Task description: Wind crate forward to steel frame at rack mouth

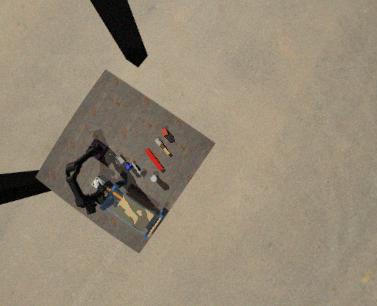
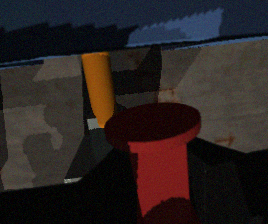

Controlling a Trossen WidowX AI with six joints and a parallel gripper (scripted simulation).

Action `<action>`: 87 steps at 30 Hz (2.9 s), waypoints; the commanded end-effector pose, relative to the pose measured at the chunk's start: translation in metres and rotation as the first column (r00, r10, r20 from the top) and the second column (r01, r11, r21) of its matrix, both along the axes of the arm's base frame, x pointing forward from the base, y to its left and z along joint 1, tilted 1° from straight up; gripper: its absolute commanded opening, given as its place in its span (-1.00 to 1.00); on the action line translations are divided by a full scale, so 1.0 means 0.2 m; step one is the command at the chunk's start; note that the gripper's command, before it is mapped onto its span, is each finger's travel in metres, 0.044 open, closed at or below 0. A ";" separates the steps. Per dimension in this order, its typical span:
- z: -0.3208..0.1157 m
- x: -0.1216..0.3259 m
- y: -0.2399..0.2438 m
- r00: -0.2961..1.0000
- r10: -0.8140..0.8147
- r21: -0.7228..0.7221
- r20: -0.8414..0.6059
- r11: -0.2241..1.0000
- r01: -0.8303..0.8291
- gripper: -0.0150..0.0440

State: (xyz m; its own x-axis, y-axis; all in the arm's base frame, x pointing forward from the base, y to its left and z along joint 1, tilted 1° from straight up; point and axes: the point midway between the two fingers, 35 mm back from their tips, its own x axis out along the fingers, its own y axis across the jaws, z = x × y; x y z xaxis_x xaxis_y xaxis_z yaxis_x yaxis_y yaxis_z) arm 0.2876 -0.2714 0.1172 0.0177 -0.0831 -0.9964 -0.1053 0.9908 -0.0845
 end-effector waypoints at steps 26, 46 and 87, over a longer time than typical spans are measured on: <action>-0.03 0.01 0.26 1.000 0.014 0.043 0.000 0.999 -0.014 -0.49; -0.04 -0.04 0.38 1.000 0.014 0.045 0.000 0.999 -0.014 -0.49; -0.05 -0.23 0.58 1.000 0.014 0.048 -0.003 0.999 -0.014 -0.49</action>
